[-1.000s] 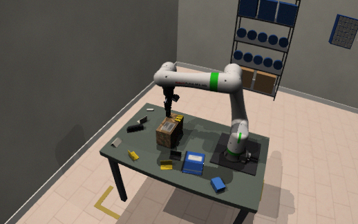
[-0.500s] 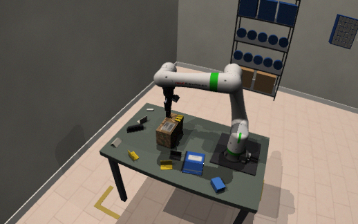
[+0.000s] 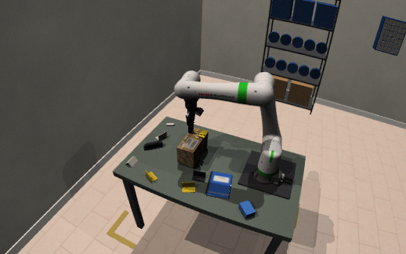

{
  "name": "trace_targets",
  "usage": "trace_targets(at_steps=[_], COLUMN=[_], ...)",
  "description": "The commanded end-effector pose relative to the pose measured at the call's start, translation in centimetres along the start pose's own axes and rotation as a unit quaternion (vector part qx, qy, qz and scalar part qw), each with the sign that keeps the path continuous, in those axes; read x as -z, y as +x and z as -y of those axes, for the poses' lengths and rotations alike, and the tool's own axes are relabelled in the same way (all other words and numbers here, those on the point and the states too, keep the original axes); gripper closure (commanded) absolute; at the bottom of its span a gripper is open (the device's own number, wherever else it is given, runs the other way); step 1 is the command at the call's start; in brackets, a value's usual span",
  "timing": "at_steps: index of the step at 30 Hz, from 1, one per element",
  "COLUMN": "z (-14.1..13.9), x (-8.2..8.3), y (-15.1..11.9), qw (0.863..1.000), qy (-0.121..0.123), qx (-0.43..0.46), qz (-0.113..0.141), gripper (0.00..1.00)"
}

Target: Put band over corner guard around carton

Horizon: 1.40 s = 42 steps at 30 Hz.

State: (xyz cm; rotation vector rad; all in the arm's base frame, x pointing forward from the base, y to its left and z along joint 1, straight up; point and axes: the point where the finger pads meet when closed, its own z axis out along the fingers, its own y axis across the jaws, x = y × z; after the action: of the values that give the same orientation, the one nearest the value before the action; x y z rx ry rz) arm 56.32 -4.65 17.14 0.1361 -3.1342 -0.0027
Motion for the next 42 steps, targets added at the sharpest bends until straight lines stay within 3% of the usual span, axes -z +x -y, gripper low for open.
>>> trace_targets(at_steps=[1,42], z=[0.02,0.02], x=[0.08,-0.42], y=[-0.04,-0.04], qw=[1.000,1.000], qy=[0.000,0.000], qx=[0.000,0.000], qz=[0.001,0.001], gripper=[0.82,0.82])
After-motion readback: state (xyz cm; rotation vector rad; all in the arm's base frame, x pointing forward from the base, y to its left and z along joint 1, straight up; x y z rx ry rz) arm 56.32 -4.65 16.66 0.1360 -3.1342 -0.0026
